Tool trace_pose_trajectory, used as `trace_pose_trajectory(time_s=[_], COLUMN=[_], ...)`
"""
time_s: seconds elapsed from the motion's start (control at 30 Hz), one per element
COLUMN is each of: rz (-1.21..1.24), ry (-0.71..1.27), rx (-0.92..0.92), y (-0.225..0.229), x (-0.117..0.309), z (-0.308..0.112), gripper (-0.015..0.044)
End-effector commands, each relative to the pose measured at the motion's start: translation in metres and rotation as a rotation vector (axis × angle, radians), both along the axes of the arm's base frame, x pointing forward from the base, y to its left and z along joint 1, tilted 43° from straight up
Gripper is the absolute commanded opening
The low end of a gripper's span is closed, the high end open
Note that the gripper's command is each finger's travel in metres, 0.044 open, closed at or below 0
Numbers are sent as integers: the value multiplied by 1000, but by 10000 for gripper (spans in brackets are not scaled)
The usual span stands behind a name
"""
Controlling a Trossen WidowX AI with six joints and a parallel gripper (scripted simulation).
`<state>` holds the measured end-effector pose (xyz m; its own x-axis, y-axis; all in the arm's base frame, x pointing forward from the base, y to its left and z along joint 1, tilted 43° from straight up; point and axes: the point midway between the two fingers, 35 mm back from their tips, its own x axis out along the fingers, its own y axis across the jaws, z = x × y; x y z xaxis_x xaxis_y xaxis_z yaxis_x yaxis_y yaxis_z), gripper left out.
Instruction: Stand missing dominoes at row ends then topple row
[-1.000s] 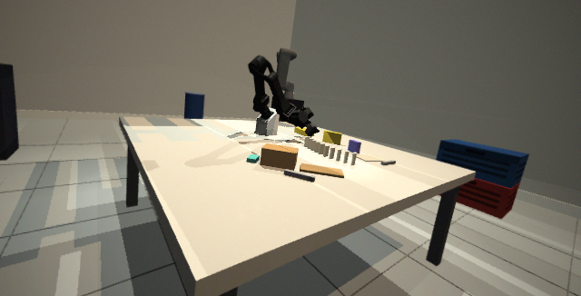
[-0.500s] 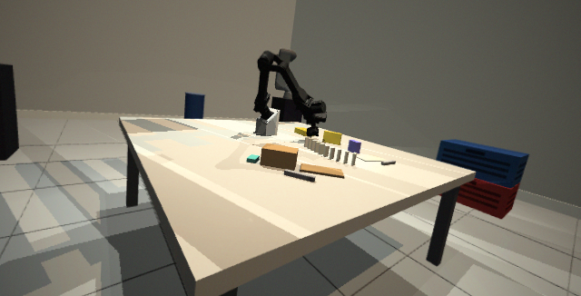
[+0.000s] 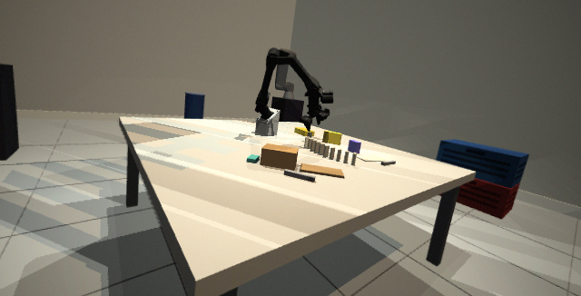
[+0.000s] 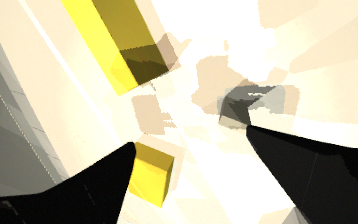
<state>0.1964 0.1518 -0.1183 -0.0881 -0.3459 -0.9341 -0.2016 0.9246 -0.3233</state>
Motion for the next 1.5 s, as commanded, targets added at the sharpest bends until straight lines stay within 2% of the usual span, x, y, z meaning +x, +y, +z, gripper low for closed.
trace_pose_trajectory(time_s=[0.0, 0.53, 0.77, 1.33, 1.47], rz=[-248, -248, -248, -248, -248], ry=[-362, -362, -363, -364, -364], rx=[-369, -369, -370, -372, -372], y=[10, 9, -33, -44, -44], x=[-4, -4, 2, 3, 3], z=[37, 36, -10, -22, -22], gripper=[440, 440, 440, 440, 335])
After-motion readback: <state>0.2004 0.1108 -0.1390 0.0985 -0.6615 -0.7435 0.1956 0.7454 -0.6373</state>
